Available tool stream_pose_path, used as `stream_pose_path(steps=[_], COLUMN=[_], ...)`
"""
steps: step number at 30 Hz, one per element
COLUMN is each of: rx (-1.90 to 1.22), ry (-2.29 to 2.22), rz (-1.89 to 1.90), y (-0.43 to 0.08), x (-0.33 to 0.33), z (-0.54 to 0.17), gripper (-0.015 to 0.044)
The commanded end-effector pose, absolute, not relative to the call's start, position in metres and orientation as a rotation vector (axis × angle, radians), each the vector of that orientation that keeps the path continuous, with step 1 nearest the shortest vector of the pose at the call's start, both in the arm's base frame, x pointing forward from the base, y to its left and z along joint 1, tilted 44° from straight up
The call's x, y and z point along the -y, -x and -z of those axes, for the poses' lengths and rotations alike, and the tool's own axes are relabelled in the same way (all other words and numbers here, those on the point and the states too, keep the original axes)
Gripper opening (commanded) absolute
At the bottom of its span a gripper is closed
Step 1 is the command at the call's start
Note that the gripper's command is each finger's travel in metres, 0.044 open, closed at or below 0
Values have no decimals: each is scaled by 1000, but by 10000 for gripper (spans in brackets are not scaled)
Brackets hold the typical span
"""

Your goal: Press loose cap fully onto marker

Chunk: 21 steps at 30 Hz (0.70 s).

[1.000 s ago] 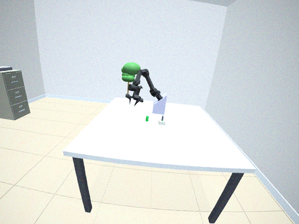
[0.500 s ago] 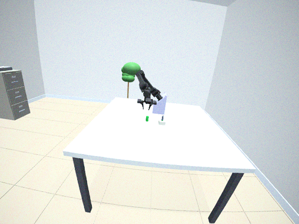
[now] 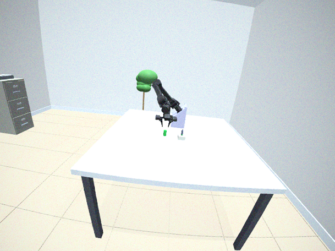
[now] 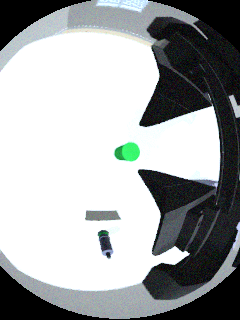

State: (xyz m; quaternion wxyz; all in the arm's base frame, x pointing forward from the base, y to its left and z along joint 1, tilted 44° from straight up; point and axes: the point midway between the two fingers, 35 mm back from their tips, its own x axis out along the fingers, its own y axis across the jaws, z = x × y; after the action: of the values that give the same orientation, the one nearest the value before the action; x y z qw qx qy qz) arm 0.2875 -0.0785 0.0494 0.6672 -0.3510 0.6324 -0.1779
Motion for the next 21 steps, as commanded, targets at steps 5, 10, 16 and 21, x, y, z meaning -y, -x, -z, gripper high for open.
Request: stream_pose_path(steps=[5, 10, 16, 21], rx=[-1433, -1433, -1433, -1433], ry=[795, 794, 794, 794], rz=[396, 396, 396, 396], y=[-288, -290, -292, -293], x=[88, 92, 99, 104], z=[-37, -32, -24, -19], gripper=[242, 242, 242, 242])
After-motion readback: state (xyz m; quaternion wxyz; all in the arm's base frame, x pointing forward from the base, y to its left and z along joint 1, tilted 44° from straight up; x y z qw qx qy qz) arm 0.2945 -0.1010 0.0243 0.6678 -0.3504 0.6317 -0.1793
